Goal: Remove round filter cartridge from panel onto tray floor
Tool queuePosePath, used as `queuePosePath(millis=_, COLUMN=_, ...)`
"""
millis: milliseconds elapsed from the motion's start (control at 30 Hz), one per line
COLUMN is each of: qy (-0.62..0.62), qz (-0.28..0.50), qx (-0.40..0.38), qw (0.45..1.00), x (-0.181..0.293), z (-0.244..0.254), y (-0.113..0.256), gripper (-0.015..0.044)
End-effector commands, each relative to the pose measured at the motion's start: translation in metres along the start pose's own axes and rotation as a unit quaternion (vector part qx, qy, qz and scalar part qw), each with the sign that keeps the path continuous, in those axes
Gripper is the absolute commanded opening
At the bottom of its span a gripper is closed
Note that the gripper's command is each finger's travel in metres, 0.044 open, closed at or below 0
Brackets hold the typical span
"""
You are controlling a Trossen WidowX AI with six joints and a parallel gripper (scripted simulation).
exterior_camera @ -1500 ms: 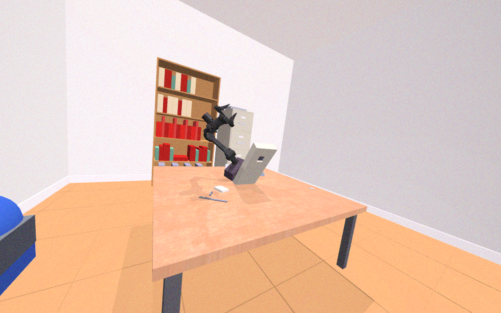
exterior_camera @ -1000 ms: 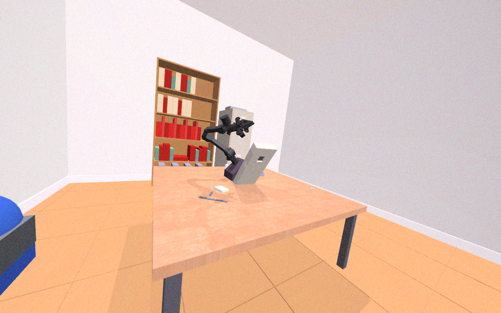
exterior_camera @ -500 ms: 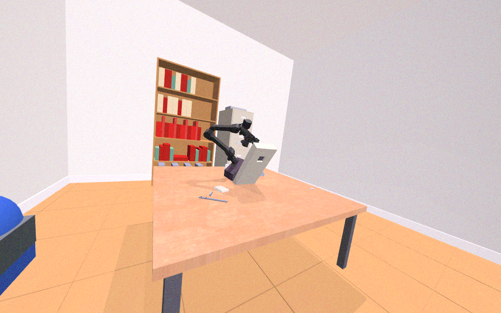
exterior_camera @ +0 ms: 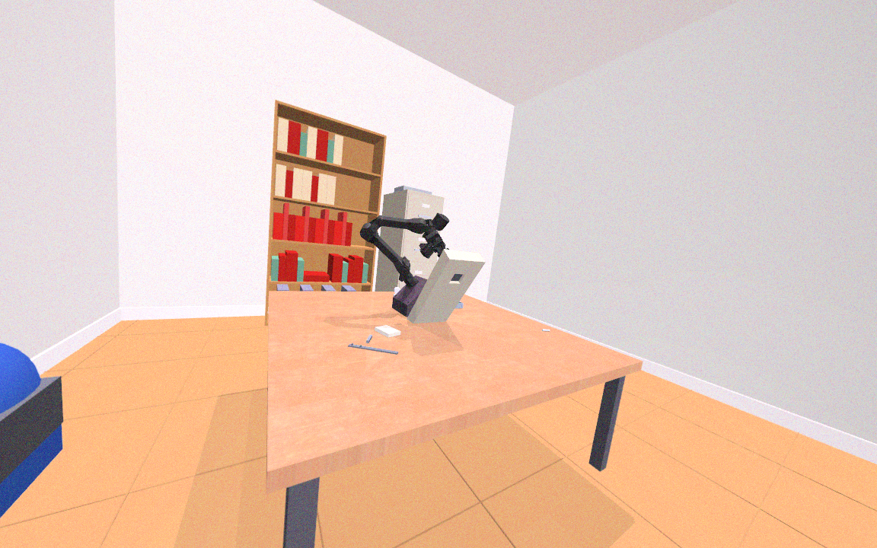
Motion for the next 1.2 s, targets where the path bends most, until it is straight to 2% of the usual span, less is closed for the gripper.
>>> queuePosePath(millis=0, qy=0.0, qz=-0.003, qx=-0.002, qw=1.0, x=0.0, z=0.0, y=-0.003, gripper=0.01)
queuePosePath(millis=1167, qy=0.0, qz=-0.003, qx=-0.005, qw=1.0, x=-0.001, z=0.001, y=-0.055, gripper=0.01)
Point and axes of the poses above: the point midway between the two fingers, 35 mm back from their tips, its own y axis back along the fingers, its own z axis across the jaws, x = y × z, the point moved 5 cm from there along y, back along the fingers, and after that the axes turned 14 degrees about y, right-handed, at the moved point
